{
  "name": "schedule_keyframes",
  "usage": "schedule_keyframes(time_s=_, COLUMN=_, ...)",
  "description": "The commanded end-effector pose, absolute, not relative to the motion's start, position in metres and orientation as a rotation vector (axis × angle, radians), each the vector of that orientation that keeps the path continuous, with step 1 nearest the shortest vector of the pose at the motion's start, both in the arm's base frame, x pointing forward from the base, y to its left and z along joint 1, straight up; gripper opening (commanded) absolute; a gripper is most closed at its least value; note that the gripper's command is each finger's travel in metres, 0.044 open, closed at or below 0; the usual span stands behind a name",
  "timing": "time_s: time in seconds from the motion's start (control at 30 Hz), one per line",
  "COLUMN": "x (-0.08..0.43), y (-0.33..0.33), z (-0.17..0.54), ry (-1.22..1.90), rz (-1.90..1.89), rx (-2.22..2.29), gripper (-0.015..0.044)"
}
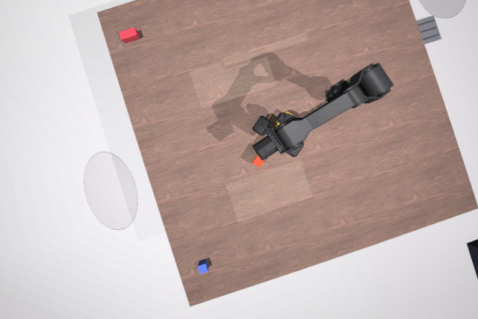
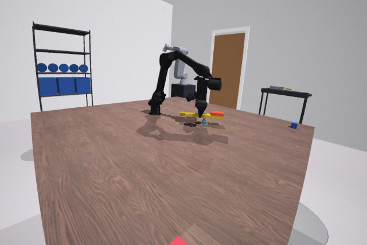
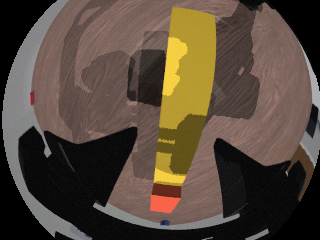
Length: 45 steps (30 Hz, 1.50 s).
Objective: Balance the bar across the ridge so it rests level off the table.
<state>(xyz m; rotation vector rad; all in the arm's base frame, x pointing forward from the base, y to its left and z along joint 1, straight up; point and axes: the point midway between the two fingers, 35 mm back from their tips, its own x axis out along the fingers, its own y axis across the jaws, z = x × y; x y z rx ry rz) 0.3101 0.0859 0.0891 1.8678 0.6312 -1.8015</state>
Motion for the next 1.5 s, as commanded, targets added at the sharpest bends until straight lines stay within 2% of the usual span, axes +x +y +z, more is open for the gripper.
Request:
schedule_keyframes(time_s=0.0, x=0.310, y=0.086, z=0.089, ry=0.633, rz=-1.802, rx=1.868, gripper=0.0440)
schedule_keyframes(time_s=0.1, x=0.311, y=0.086, z=0.097, ry=0.632, rz=-1.802, rx=1.868, gripper=0.0440)
schedule_keyframes(time_s=0.37, x=0.307, y=0.085, z=0.187, ry=0.632, rz=-1.802, rx=1.868, gripper=0.0440)
schedule_keyframes(time_s=1.47, x=0.307, y=0.085, z=0.189, ry=0.632, rz=-1.802, rx=1.868, gripper=0.0440)
